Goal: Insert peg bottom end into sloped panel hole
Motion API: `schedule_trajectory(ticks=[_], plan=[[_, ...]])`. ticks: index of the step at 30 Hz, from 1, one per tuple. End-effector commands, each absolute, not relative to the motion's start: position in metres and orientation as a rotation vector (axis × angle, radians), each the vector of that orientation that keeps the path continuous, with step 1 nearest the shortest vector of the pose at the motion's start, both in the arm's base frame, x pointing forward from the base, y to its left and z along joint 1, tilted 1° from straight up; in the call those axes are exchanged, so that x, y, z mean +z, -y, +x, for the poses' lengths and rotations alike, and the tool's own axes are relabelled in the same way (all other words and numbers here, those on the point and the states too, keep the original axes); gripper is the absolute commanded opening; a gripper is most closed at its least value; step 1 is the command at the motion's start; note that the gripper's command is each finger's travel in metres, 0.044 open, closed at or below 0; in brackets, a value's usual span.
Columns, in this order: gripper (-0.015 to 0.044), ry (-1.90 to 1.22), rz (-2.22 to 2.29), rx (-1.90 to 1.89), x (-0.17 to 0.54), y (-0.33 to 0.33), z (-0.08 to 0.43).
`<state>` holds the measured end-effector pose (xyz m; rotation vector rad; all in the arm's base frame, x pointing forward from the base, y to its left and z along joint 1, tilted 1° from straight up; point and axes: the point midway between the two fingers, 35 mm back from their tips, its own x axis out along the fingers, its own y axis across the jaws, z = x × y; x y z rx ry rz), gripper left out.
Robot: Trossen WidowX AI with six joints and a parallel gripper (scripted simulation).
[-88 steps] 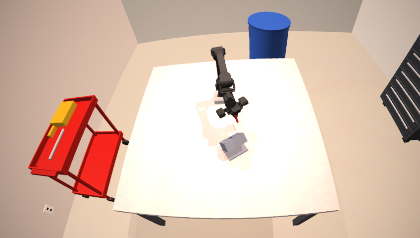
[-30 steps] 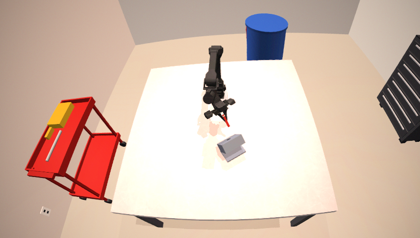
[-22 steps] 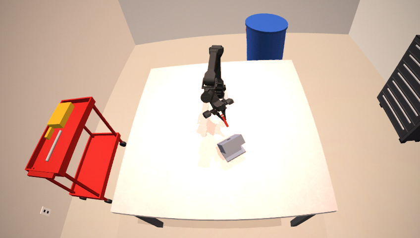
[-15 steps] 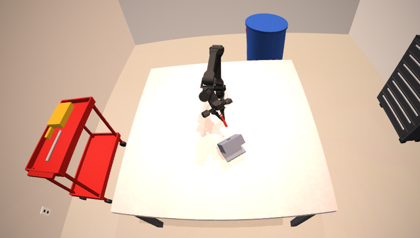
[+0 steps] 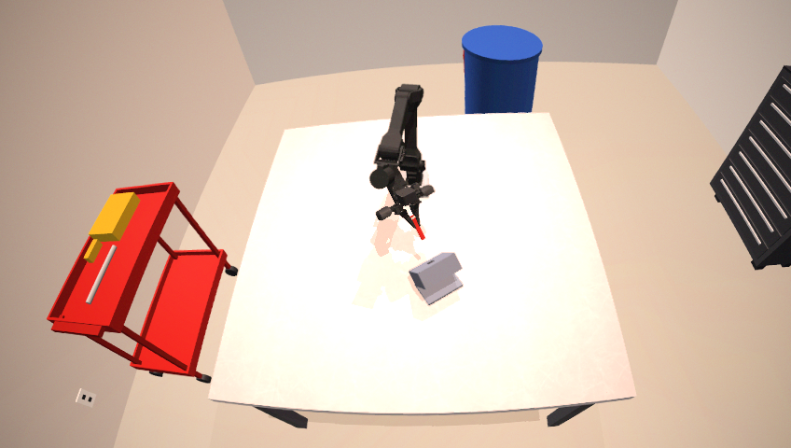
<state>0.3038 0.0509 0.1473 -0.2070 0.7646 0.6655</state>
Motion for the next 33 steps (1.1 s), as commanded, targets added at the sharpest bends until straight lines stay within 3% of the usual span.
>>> schedule_trajectory(ticks=[1, 33], plan=[[0.0000, -0.756, -0.209, 0.670, 0.142, -0.052, 0.306], [0.0000, -0.667, -0.230, 0.662, 0.121, -0.063, 0.333]])
